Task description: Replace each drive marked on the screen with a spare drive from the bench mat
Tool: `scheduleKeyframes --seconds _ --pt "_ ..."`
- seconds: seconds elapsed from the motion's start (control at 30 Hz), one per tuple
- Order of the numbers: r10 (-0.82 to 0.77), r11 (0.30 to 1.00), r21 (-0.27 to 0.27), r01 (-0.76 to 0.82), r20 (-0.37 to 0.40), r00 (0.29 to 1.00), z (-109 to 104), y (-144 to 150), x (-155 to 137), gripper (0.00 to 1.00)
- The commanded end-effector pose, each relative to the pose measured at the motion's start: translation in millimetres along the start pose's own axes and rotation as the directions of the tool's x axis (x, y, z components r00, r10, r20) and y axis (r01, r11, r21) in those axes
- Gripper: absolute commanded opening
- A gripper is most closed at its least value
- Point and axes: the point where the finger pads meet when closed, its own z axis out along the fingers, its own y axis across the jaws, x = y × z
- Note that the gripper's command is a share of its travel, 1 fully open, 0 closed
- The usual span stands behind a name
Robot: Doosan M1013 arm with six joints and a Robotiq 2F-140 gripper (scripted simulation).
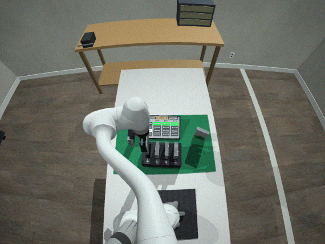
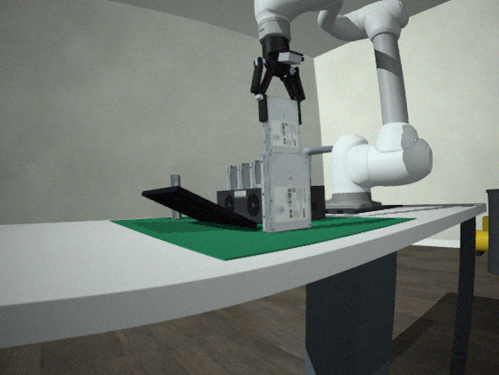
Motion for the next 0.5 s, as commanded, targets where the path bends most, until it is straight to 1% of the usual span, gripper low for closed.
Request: scheduleKeyframes --seconds 0.0,0.17,0.47 --pt "0.0 1.0 -0.001 0.0 -0.001 1.0 -5.6 0.2 0.1 0.1" --pt "0.0 1.0 -0.001 0.0 -0.001 1.0 -11.1 0.2 0.1 0.1" --pt "0.0 1.0 -0.001 0.0 -0.001 1.0 -14.7 0.2 0.1 0.1"
